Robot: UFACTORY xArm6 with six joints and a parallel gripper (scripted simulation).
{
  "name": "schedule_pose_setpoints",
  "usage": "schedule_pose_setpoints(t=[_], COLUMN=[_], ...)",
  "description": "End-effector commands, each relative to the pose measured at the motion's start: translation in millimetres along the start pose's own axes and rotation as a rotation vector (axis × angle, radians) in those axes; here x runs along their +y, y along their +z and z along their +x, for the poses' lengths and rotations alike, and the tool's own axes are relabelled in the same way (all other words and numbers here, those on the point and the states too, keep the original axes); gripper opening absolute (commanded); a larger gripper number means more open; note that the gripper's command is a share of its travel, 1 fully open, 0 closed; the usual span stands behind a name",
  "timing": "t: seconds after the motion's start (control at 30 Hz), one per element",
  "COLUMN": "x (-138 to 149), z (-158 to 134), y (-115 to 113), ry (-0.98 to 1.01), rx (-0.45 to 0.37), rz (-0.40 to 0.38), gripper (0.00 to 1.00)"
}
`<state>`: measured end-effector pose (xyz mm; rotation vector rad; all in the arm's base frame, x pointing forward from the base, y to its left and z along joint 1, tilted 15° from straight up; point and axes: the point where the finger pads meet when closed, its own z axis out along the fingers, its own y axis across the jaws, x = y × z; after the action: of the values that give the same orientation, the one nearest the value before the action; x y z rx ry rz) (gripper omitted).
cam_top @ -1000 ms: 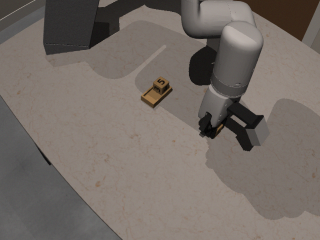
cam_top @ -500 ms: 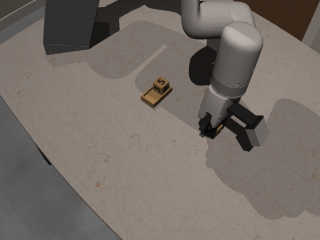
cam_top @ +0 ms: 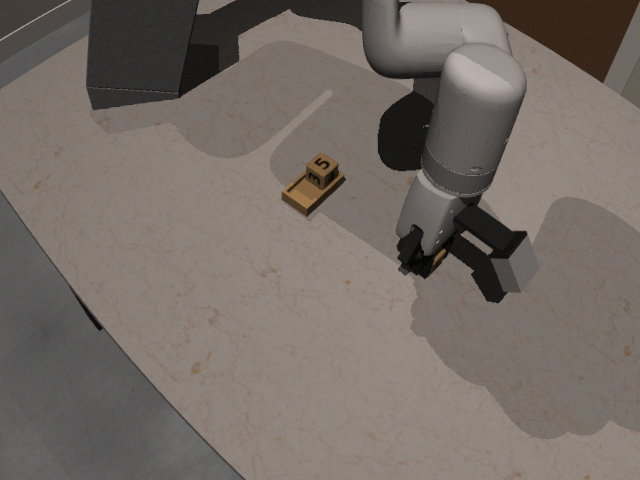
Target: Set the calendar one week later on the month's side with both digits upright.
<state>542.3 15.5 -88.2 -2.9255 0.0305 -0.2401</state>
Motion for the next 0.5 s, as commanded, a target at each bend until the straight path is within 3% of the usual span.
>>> schedule_pose_setpoints(t=[0.0, 0.47], x=[0.0, -0.6], z=[1.8, 3.0], y=[-1.3, -1.3], ry=[0.000, 0.000], rx=[0.004, 0.004], rz=[0.000, 0.000], gripper=[0.27, 0.27])
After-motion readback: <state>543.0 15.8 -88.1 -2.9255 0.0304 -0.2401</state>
